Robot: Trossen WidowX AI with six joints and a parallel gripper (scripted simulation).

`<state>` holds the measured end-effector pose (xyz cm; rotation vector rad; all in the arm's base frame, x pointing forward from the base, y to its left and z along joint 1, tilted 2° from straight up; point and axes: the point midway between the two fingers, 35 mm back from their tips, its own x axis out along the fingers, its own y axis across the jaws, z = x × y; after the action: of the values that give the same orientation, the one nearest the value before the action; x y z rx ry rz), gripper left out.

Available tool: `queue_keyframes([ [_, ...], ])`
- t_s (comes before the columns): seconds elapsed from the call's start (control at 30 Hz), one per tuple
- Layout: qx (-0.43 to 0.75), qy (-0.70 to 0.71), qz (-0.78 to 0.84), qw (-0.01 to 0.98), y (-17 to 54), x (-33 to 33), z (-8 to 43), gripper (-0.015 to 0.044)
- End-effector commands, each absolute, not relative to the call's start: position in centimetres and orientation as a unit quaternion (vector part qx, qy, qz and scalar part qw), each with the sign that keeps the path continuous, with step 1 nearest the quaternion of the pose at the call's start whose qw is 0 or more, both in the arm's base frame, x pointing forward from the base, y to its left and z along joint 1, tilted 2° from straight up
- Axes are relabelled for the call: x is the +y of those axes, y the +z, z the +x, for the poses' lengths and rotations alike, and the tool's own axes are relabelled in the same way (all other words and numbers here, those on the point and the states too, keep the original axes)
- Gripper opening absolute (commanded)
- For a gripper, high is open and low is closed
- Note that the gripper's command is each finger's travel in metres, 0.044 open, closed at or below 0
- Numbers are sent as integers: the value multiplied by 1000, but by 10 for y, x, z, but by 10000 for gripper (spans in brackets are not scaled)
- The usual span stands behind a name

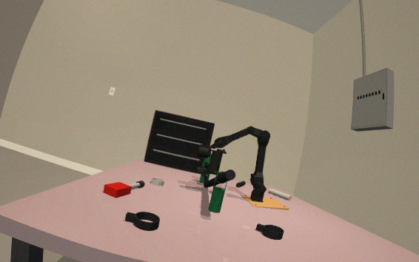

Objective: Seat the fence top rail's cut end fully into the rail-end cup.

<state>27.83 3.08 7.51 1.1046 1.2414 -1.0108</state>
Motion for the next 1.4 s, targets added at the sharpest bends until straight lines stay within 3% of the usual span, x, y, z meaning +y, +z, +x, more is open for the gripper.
queue_keyframes([
  [0.0,528,-434,467,560,74,30,276,164],
  [0.2,528,-434,467,560,74,30,276,124],
  [0.37,528,-434,467,560,78,31,277,0],
  [1.37,457,-486,403,627,154,14,281,0],
])
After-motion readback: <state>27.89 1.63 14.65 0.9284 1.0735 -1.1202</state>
